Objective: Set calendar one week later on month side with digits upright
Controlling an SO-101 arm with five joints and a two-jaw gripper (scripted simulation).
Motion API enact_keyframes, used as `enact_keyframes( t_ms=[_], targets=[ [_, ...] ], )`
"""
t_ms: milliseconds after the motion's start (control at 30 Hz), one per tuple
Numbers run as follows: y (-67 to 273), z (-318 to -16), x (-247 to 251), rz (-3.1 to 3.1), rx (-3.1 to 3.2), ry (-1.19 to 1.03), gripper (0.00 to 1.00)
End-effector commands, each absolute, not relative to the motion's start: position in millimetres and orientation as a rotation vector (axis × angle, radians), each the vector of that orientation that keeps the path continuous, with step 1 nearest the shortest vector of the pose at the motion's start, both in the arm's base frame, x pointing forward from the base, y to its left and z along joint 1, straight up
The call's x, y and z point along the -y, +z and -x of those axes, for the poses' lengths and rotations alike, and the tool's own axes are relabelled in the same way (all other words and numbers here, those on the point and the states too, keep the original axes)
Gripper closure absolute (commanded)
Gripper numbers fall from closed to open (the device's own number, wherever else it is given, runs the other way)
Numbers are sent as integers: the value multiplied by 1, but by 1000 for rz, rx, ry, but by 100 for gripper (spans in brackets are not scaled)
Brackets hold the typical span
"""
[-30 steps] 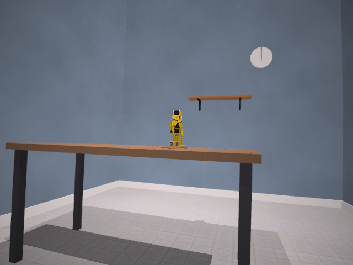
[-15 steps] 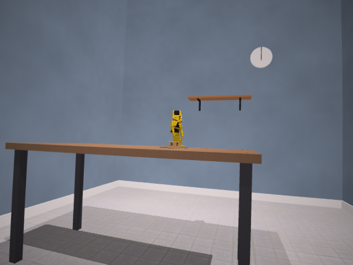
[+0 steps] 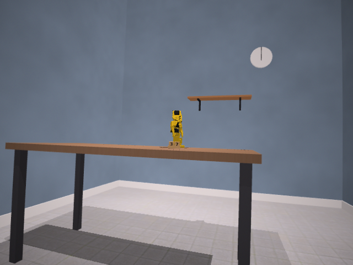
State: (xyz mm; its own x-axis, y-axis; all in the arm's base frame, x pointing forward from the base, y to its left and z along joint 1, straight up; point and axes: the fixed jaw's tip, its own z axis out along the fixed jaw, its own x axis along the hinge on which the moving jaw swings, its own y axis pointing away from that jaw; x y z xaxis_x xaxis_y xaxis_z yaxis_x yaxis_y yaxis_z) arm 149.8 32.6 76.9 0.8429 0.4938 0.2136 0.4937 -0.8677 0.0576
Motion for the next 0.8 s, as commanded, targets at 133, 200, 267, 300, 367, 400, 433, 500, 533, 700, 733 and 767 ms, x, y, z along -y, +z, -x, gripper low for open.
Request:
enact_keyframes(
  t_ms=[133,200,267,300,367,400,433,500,533,700,733,767],
  targets=[
    [104,-158,-36,-2966,-819,640,68],
    [112,-158,-36,-2946,-814,733,68],
    [116,-158,-36,-2935,-810,780,68],
    [116,-158,-36,-2935,-810,780,68],
    [124,-158,-36,-2911,-804,874,67],
    [128,-158,-36,-2898,-800,918,67],
    [131,-158,-36,-2885,-797,960,66],
    [138,-157,-36,-2862,-790,1034,66],
    [141,-157,-36,-2852,-787,1064,66],
    [148,-155,-35,-2822,-779,1148,65],
    [148,-155,-35,-2820,-779,1152,65],
    [148,-155,-35,-2819,-778,1154,65]
  ],
)
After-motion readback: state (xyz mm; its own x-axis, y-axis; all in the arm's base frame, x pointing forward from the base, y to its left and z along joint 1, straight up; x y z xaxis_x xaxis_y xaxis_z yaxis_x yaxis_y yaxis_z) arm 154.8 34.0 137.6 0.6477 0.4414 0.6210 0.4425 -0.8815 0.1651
